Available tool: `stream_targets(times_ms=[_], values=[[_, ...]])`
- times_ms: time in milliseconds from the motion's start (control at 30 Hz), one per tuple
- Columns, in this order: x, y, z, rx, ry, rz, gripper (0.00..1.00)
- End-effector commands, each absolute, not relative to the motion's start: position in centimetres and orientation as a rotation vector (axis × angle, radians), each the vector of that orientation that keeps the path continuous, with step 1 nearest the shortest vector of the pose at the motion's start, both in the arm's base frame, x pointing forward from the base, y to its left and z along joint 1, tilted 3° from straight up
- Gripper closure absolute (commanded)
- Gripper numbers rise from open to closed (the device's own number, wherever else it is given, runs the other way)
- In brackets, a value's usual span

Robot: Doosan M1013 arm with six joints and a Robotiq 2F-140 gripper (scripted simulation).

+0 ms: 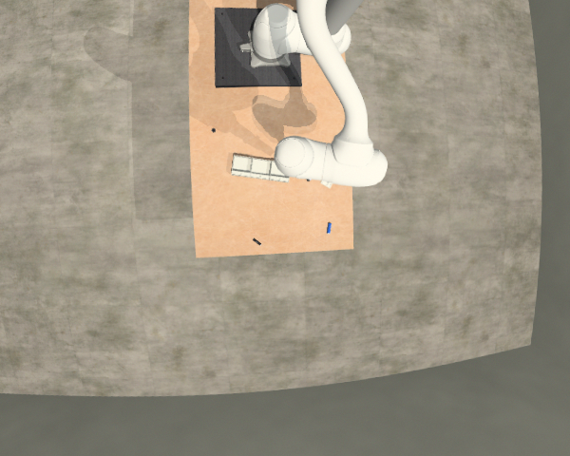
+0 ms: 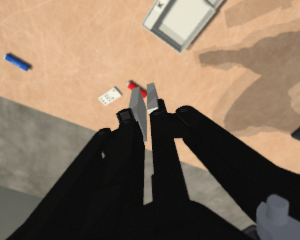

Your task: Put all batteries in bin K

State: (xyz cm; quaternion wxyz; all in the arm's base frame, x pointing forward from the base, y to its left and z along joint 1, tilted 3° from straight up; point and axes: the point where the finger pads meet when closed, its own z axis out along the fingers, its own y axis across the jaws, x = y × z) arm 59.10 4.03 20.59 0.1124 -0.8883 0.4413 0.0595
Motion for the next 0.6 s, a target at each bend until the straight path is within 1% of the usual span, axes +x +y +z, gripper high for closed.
stream_targets(times_ms=[0,567], values=[[57.5,3.0,20.6,-2.688,1.156,0.139,0.85],[51.6,-0.6,20.1,-2.946,0.622,0.057,0.85]])
